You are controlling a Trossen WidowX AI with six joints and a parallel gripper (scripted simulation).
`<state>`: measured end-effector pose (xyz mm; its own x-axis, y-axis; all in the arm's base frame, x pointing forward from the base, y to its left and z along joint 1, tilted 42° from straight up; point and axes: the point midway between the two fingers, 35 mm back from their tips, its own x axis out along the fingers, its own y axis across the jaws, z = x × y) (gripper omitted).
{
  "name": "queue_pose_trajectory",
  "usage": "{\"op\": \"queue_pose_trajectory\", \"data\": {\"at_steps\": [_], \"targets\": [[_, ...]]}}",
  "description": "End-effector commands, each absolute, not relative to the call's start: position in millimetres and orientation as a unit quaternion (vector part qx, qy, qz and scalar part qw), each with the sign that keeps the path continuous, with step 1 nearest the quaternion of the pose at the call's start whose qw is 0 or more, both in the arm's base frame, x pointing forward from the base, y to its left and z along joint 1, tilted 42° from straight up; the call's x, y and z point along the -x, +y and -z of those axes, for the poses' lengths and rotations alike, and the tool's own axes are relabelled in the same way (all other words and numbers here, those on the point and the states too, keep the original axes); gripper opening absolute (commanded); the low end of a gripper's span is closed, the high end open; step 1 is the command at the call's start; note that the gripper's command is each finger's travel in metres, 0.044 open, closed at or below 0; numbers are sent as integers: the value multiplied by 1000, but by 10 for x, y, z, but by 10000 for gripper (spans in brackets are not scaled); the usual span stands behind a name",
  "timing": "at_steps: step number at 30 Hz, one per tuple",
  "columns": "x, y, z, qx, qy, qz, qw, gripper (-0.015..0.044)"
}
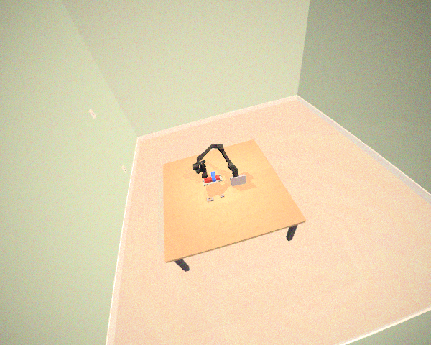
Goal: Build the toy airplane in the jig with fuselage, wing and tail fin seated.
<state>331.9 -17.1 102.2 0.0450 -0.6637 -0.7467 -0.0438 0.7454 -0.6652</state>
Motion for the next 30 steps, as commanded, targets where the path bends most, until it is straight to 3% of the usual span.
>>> {"op": "queue_pose_trajectory", "data": {"at_steps": [1,30], "targets": [[-3328,-178,-1031,275,650,231,670,65],[-3355,-351,-856,275,649,232,670,65]]}}
